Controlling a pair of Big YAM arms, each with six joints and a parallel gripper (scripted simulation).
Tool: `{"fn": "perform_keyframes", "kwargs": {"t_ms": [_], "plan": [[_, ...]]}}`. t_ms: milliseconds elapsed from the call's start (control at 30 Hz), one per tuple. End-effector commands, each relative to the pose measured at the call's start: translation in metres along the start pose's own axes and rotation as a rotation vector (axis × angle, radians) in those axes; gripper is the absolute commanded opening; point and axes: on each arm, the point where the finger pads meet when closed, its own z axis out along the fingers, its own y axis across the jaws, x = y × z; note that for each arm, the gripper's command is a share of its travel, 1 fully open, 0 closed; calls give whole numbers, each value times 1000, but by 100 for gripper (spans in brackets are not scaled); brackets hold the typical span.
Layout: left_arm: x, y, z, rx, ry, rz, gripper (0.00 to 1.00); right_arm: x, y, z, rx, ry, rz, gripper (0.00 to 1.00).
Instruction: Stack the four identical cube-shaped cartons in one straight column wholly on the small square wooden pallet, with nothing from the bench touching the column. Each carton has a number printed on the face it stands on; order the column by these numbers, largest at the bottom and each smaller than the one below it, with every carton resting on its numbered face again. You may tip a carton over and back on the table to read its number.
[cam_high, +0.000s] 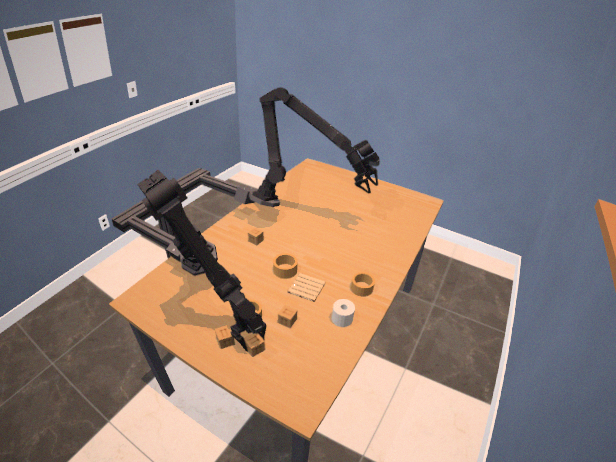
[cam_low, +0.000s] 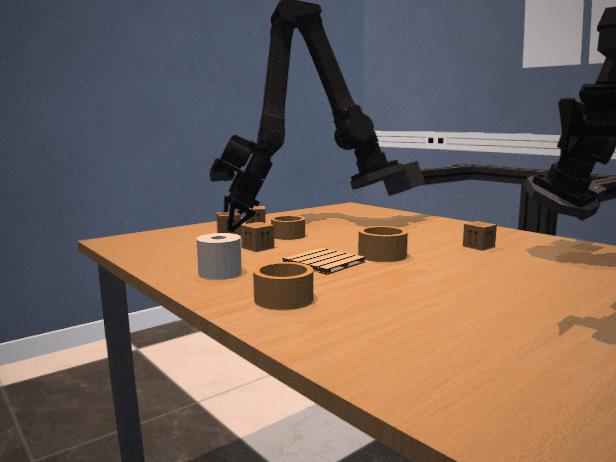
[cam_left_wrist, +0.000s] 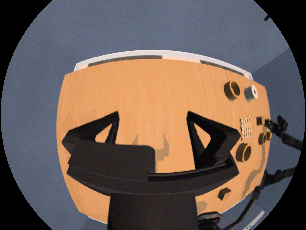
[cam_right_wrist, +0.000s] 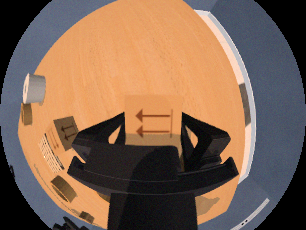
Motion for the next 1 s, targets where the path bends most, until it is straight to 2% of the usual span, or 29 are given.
{"fn": "perform_keyframes", "kwargs": {"t_ms": [0,267,400,600,667,900,967], "plan": [[-25,8,-6,-15,-46,18,100,0,-2,-5,-1,-10,-1,79],[-25,8,-6,-15,-46,18,100,16,-1,-14,-9,19,-1,79],[-25,8,-6,-15,-46,18,100,11,0,-15,-11,11,0,79],[-25,8,-6,-15,-46,18,100,16,4,-31,-14,15,-5,79],[-25,8,-6,-15,-46,18,100,15,4,-34,-13,12,-4,100],[-25,8,-6,-15,-46,18,100,19,3,-76,-13,16,-6,100],[-25,8,-6,-15,-46,18,100,19,3,-76,-13,16,-6,100]]}}
